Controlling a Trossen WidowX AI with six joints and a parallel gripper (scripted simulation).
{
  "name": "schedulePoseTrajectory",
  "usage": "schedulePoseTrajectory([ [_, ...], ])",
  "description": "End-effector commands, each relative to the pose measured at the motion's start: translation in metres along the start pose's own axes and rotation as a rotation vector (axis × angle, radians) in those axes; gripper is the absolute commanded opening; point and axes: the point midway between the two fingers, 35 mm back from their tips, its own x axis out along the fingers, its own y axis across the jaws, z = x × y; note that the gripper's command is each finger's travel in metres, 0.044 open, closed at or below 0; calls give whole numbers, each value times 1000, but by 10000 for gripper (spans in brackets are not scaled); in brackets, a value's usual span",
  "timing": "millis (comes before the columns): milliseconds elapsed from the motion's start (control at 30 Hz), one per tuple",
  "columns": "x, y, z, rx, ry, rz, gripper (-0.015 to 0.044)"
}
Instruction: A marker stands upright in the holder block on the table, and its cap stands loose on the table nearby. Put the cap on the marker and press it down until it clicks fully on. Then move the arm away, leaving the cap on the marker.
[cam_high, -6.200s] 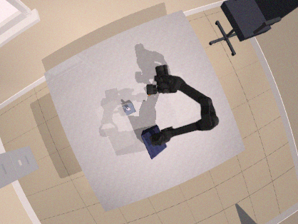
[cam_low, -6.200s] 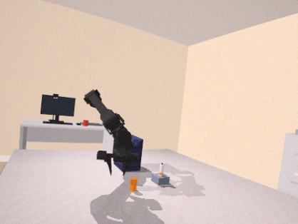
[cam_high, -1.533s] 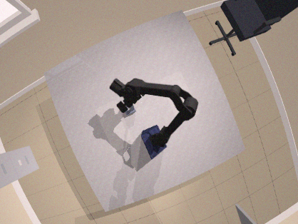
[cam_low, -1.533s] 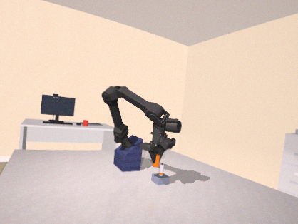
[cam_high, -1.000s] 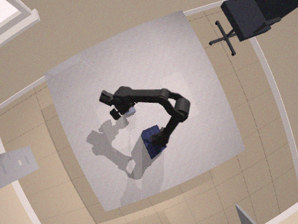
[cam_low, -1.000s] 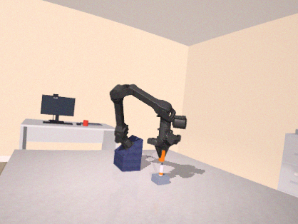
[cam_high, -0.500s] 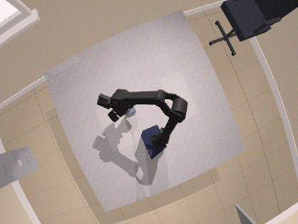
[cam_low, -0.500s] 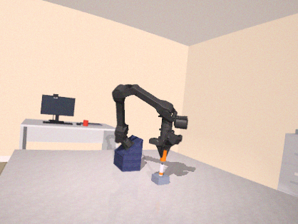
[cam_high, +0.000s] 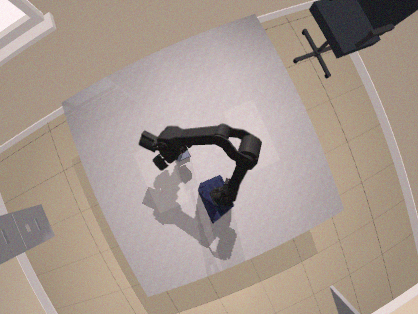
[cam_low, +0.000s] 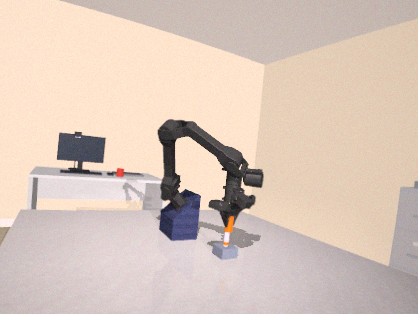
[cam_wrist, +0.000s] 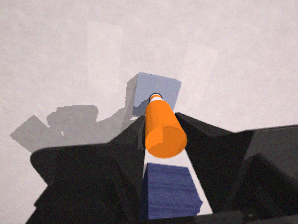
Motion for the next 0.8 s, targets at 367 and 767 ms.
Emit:
schedulePoseTrajectory([
  [367,27,0,-3,-8,5,-8,0],
  [767,45,0,-1,-8,5,-9,0],
])
